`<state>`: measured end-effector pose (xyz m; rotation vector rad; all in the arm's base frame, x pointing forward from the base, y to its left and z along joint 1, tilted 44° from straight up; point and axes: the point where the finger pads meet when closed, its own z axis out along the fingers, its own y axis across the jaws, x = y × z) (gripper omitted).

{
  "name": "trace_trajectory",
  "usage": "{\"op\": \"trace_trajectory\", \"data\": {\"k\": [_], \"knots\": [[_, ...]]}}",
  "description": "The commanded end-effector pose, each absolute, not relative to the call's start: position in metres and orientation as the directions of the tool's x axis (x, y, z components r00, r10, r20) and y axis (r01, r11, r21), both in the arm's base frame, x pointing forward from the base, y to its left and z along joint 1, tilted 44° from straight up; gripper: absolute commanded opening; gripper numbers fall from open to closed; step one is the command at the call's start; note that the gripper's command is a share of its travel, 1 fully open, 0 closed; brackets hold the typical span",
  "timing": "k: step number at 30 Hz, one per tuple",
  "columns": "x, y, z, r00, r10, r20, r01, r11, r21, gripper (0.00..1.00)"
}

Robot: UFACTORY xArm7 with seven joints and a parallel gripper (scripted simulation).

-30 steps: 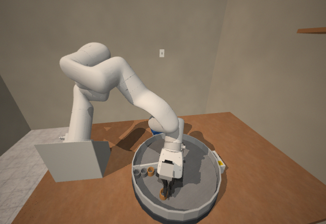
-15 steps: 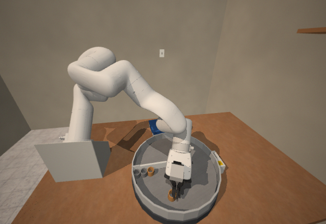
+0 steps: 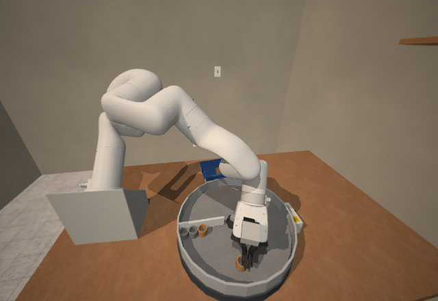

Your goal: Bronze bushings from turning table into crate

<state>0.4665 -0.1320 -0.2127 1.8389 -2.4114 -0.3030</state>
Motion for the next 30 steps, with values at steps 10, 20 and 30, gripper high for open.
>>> {"op": "trace_trajectory", "data": {"k": [10, 20, 30], "knots": [[0.495, -0.135, -0.212, -0.271, -0.962, -0.044, -0.943, 0.256, 0.214, 0.00], [0.522, -0.130, -0.208, -0.271, -0.962, -0.044, -0.943, 0.256, 0.214, 0.00], [0.544, -0.127, -0.203, -0.271, -0.962, -0.044, -0.943, 0.256, 0.214, 0.00]]}}
